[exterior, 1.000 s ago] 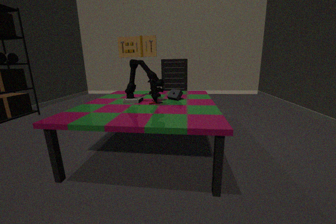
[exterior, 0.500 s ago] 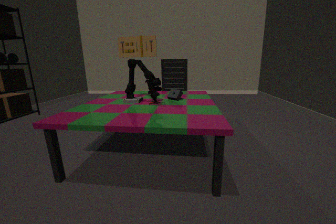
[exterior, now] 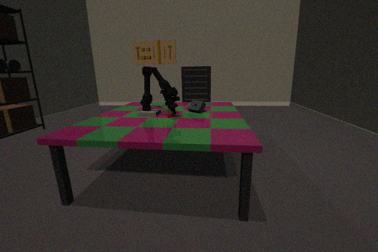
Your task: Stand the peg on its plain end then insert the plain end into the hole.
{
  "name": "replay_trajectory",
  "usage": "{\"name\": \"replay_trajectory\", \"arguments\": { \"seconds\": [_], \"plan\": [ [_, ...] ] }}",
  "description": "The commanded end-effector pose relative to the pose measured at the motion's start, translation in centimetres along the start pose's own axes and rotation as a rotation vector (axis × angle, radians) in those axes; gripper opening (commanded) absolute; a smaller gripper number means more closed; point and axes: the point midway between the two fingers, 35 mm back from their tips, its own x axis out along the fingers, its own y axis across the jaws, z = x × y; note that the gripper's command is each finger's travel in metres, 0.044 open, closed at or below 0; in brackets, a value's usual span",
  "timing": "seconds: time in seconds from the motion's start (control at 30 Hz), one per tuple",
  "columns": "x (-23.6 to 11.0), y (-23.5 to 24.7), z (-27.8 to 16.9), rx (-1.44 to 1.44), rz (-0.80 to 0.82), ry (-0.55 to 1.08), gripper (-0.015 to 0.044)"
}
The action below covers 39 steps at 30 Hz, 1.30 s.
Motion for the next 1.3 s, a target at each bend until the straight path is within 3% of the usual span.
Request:
{"name": "replay_trajectory", "arguments": {
  "seconds": [0.0,1.27],
  "plan": [
    [-0.4,0.0,-0.1,-0.005,-0.004,-0.044,0.0049],
    [-2.3,0.0,-1.8,-0.007,-0.003,-0.370,0.0049]
  ]
}}
